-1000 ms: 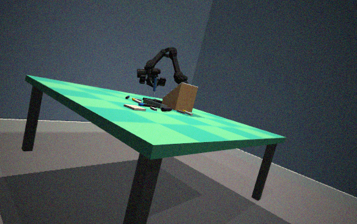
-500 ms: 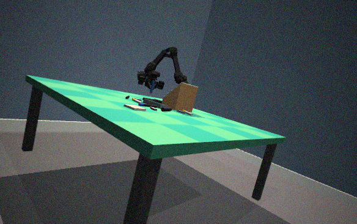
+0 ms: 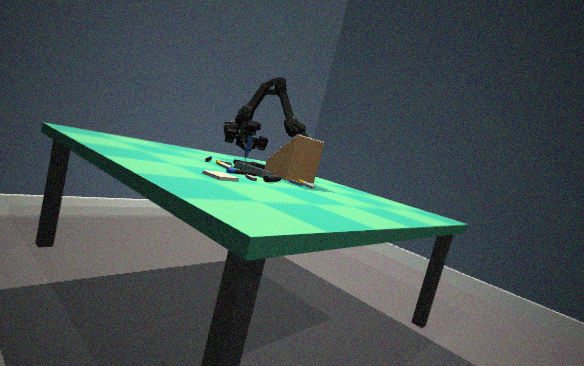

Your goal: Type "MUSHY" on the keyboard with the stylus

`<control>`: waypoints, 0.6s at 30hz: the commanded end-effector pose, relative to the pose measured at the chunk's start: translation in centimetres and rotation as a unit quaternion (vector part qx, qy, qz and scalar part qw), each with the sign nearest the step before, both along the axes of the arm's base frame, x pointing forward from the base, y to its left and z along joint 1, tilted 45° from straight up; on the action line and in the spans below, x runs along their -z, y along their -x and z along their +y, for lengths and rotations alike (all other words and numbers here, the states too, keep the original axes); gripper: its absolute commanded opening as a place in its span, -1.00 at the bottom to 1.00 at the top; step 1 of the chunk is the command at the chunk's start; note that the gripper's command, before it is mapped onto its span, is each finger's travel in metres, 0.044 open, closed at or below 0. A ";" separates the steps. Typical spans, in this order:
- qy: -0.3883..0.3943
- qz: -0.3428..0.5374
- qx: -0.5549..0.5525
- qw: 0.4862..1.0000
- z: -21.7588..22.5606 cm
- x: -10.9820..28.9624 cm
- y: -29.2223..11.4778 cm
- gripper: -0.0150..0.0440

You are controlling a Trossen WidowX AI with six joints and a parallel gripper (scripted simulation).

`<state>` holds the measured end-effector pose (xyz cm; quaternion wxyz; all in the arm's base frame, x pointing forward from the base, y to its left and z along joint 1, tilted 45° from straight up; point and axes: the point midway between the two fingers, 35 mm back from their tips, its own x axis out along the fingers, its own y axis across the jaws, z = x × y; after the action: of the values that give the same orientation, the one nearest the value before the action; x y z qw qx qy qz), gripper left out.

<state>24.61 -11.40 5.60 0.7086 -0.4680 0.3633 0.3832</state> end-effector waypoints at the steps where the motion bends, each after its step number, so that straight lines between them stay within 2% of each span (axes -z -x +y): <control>1: 0.000 -0.002 -0.002 1.000 -0.2 0.1 -0.1 -0.22; 18: 0.000 -0.002 -0.002 1.000 -0.9 0.9 -0.2 -0.22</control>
<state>24.74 -12.21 4.81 0.7083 -0.4685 0.3632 0.3833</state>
